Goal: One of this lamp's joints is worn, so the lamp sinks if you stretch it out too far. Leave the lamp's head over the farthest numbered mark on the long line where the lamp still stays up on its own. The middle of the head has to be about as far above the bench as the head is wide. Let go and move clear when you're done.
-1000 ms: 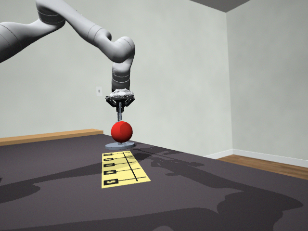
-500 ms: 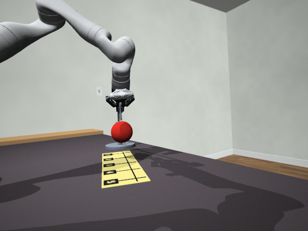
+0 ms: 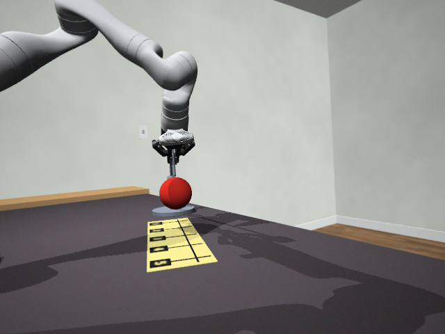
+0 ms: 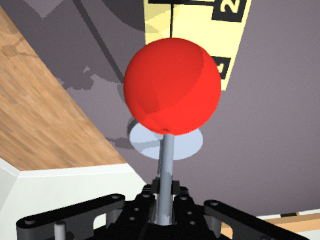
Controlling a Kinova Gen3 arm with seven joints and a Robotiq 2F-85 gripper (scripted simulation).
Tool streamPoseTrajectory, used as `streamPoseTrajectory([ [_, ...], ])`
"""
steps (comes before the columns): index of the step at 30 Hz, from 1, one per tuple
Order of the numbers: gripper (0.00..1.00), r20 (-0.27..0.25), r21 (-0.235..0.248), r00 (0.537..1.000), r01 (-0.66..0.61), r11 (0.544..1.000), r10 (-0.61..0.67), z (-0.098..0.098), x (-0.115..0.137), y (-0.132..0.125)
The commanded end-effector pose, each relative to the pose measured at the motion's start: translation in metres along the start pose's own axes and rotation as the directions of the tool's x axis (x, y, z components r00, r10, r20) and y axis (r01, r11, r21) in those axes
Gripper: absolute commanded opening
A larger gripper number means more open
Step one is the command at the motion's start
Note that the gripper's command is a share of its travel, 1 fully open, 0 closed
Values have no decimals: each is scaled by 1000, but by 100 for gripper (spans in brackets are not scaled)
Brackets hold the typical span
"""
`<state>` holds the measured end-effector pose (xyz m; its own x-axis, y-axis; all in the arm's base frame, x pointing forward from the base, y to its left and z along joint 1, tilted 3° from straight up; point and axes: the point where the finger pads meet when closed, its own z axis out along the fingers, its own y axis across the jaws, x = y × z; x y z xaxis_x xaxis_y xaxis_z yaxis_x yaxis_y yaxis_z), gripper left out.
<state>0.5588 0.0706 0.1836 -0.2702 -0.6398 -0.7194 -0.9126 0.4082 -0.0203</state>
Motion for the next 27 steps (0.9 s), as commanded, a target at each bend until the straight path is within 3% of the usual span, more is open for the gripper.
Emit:
streamPoseTrajectory([
  [1,0,2,12,1000,-8,1000,8,-9,5,-4],
  [17,0,2,11,1000,-7,1000,7,-33,29,-3],
  [27,0,2,11,1000,-7,1000,7,-36,30,-5],
])
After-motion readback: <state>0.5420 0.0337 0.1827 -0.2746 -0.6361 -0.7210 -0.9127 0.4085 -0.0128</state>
